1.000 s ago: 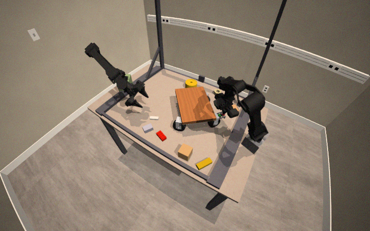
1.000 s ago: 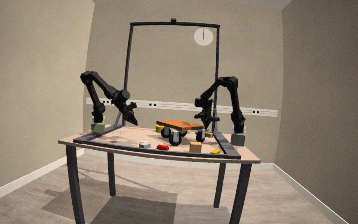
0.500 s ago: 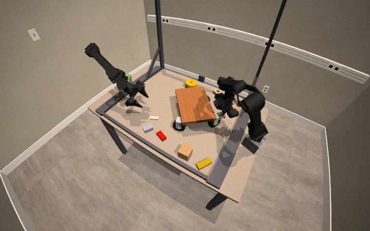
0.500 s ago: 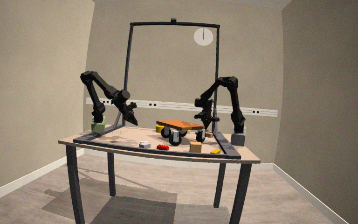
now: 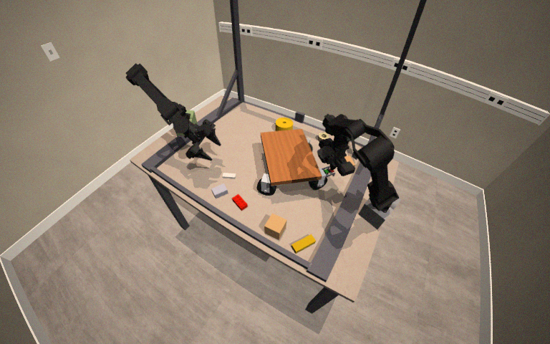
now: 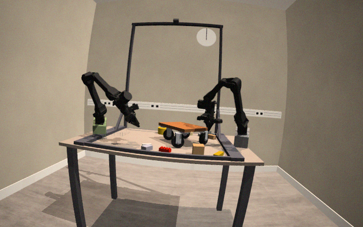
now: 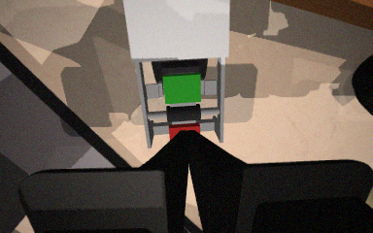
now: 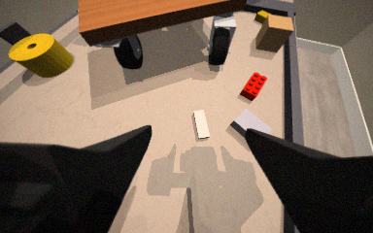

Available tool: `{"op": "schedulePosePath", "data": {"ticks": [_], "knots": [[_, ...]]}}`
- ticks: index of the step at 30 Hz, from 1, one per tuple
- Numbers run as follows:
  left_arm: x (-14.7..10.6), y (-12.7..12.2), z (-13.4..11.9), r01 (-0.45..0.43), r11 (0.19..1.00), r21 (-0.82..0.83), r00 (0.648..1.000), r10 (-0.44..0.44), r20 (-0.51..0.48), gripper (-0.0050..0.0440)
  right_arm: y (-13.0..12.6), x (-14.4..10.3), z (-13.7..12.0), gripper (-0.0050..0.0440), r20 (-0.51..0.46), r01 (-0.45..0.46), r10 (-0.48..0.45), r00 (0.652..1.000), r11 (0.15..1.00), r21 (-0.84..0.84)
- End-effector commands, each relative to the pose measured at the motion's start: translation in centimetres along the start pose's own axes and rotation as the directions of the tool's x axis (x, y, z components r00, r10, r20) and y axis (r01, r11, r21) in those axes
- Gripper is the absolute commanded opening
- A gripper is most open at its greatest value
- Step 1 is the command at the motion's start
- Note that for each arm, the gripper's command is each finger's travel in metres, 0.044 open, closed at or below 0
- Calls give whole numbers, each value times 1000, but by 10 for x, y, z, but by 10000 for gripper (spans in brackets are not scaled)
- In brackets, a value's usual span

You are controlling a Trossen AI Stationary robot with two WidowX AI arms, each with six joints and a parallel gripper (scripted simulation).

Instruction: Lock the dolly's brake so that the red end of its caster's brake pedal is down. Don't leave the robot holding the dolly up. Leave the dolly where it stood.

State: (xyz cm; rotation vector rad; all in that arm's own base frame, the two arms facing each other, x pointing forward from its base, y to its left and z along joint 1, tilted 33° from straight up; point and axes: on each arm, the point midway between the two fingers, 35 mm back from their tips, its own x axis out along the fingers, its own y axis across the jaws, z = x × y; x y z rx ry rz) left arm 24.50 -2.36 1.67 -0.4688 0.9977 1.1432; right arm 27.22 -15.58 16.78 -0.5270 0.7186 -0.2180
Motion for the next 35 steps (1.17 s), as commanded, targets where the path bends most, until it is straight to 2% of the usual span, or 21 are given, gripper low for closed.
{"op": "schedulePosePath", "data": {"ticks": [1,22,25,30,31,35], "knots": [[6,4,1,-19,1000,4,1000,19,3,-50,-3,-2,5,440,12,11,-11,1000,1000,-6],[9,4,0,-17,1000,7,1000,17,3,-50,-3,-2,5,440,12,11,-11,1000,1000,-6],[-13,-5,1,6,1000,-11,1000,-6,-4,-50,-3,-2,5,440,12,11,-11,1000,1000,-6],[-68,-7,2,15,1000,-16,1000,-15,-7,-50,-3,-2,5,440,12,11,-11,1000,1000,-6],[-36,-3,0,-6,1000,3,1000,6,-5,-50,-3,-2,5,440,12,11,-11,1000,1000,-6],[-36,-3,0,-6,1000,3,1000,6,-5,-50,-3,-2,5,440,12,11,-11,1000,1000,-6]]}}
